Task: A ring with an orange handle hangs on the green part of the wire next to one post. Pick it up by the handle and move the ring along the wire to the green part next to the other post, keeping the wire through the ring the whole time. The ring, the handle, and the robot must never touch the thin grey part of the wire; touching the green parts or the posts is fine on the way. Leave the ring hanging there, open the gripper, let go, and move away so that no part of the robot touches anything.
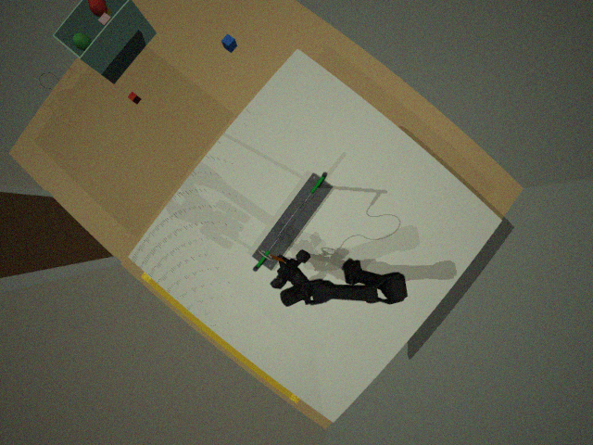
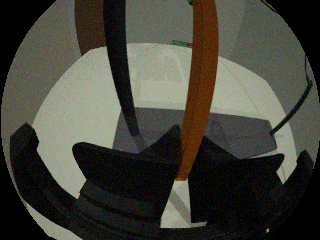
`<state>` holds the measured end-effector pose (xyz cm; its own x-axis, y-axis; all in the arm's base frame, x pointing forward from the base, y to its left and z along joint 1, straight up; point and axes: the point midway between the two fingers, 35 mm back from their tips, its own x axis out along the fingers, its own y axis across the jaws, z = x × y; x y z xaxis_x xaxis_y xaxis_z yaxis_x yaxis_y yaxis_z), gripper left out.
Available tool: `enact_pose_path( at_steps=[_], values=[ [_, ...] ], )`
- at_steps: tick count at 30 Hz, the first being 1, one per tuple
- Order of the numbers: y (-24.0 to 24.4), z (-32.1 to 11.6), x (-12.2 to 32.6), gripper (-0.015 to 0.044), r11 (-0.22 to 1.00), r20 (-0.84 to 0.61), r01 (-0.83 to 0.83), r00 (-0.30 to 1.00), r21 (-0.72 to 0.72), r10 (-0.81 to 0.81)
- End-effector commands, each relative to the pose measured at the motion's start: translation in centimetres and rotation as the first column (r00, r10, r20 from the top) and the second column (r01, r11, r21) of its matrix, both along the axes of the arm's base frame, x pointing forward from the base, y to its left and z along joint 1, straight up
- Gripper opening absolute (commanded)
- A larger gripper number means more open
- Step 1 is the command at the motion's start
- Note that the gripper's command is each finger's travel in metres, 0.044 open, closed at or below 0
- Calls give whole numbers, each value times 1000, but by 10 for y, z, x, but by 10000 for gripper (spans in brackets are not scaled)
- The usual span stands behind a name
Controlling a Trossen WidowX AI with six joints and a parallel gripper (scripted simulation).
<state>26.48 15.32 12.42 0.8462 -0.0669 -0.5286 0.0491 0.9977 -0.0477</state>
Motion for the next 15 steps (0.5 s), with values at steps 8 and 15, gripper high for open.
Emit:
enact_pose_path(
  at_steps=[8,15],
  values=[
    [0,0,0,-19,1000,0,0,1000,0,0],
    [0,1,-2,160,1000,-1,0,1000,0,0]
  ],
)
